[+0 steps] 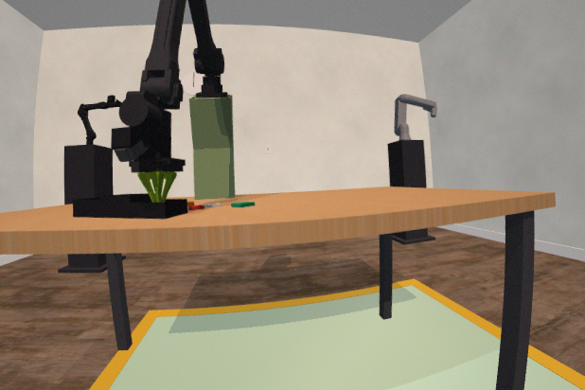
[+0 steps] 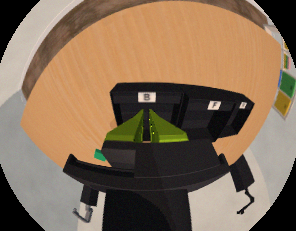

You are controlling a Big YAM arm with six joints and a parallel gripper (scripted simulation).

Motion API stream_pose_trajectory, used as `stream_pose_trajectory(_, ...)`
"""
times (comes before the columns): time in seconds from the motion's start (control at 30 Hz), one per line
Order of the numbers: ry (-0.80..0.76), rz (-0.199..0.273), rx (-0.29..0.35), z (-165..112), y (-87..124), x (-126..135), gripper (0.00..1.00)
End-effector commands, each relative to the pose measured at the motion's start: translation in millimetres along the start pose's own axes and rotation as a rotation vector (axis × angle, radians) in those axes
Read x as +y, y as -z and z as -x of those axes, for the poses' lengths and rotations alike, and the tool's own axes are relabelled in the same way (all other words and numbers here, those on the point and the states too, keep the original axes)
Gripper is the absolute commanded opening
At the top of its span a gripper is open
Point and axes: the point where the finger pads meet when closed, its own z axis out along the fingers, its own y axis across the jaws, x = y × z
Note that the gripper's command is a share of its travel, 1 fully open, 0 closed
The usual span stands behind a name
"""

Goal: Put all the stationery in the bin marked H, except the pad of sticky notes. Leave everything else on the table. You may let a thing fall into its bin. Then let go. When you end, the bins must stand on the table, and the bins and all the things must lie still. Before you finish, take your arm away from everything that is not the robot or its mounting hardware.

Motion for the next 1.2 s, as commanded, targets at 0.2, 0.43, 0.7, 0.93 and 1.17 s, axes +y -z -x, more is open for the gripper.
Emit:
stream_pose_trajectory(0.2, -0.01, 0.002, -0.024, 11.6, 23.0, 4.0, 0.08)
stream_pose_trajectory(0.43, -0.01, 0.001, -0.024, 11.8, 32.4, 1.9, 0.08)
stream_pose_trajectory(0.7, -0.011, -0.002, -0.023, 11.6, 48.6, -2.2, 0.08)
stream_pose_trajectory(0.93, 0.001, 0.0, -0.022, 10.6, 69.7, -0.2, 0.08)
stream_pose_trajectory(1.17, -0.002, 0.0, -0.023, 9.8, 119.7, -3.3, 0.08)
